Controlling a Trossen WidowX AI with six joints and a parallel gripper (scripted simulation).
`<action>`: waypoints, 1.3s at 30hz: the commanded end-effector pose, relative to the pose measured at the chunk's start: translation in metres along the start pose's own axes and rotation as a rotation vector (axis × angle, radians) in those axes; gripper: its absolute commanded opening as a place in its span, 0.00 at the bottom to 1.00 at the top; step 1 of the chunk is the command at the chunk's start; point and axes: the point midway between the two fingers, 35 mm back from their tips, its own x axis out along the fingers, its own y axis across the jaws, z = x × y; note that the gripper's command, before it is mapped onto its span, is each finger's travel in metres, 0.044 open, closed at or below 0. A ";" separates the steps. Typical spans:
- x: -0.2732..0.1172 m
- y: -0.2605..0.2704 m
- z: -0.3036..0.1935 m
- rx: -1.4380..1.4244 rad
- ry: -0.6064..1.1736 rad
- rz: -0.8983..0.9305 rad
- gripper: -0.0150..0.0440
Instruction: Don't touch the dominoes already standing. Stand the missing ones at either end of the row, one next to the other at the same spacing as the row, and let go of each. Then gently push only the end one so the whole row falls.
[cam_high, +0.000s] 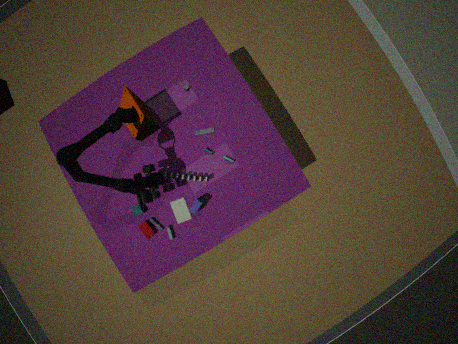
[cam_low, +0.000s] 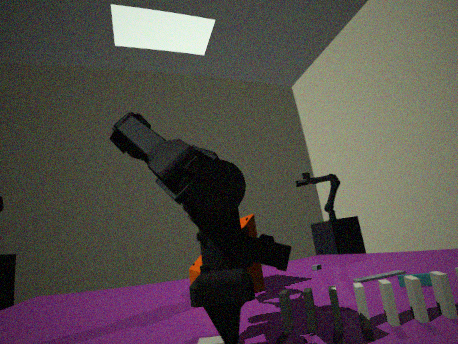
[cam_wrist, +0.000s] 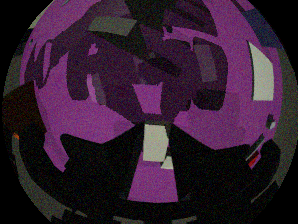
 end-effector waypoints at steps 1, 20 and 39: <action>0.000 0.000 0.001 -0.005 -0.003 0.000 0.44; -0.160 -0.001 -0.006 0.013 -0.010 0.003 0.44; -0.151 0.022 -0.137 0.913 -0.058 0.041 0.44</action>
